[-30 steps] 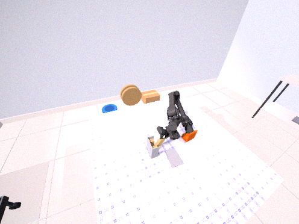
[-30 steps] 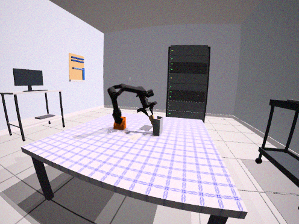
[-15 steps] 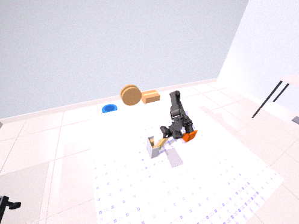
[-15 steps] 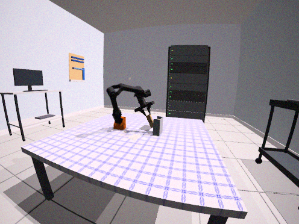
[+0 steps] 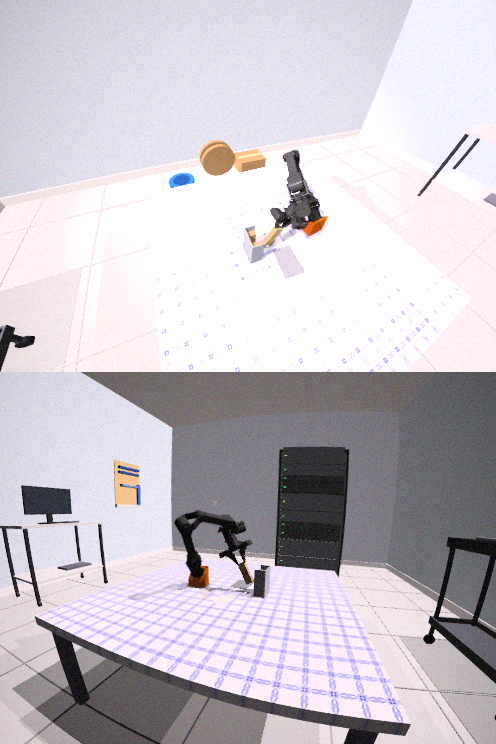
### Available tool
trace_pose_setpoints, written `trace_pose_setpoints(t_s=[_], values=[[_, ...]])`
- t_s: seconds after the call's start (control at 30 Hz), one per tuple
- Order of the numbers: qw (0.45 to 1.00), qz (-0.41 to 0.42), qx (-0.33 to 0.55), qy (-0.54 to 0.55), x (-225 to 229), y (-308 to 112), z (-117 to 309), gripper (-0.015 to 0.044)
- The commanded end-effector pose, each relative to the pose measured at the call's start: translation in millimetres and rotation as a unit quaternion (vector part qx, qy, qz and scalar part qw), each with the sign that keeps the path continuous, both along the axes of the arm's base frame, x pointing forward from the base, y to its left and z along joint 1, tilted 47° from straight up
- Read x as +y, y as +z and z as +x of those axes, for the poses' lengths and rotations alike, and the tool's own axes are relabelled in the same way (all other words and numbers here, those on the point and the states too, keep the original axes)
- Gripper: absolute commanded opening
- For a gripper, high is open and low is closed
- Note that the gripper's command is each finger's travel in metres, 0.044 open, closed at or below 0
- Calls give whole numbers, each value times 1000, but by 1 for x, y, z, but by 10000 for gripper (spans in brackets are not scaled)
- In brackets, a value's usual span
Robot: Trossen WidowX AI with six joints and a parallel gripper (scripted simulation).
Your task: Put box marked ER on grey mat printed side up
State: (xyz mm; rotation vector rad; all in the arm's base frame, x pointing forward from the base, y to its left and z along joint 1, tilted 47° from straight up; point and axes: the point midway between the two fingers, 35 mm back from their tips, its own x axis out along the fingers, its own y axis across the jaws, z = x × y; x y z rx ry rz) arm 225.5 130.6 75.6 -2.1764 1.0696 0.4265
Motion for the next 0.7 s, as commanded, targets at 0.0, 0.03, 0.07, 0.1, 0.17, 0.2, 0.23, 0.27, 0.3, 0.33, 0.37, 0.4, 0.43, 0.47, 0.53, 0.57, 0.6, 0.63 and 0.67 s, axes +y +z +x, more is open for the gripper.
trace_pose_setpoints(t_s=[0.0, 0.03, 0.07, 0.1, 0.17, 0.2, 0.23, 0.27, 0.3, 0.33, 0.37, 0.4, 0.43, 0.47, 0.53, 0.57, 0.6, 0.63, 0.67], values=[[1000, 3, -1, -1, -1, 1, -4, 151], [1000, 3, -1, -1, -1, 1, -4, 151], [1000, 3, -1, -1, -2, 1, -4, 151], [1000, 3, -1, -1, -3, 2, -4, 151], [1000, 3, -1, -1, -5, 5, -4, 151], [1000, 3, -1, -1, -6, 6, -4, 151], [1000, 3, -1, -1, -7, 7, -4, 151], [1000, 3, -1, -1, -8, 8, -4, 151], [1000, 3, -1, -1, -9, 10, -4, 151], [1000, 3, -1, -1, -10, 11, -4, 151], [1000, 3, -1, -1, -12, 12, -4, 151], [1000, 3, -1, -1, -13, 13, -4, 151], [1000, 2, -1, -1, -14, 14, -4, 151], [1000, 2, -1, -1, -15, 16, -4, 151], [1000, 2, -1, -1, -17, 18, -4, 151], [1000, 2, -1, -1, -18, 19, -4, 151], [1000, 2, -1, -1, -20, 20, -4, 151], [1000, 2, -1, -1, -21, 21, -4, 151], [1000, 2, -1, -1, -22, 22, -4, 151]])
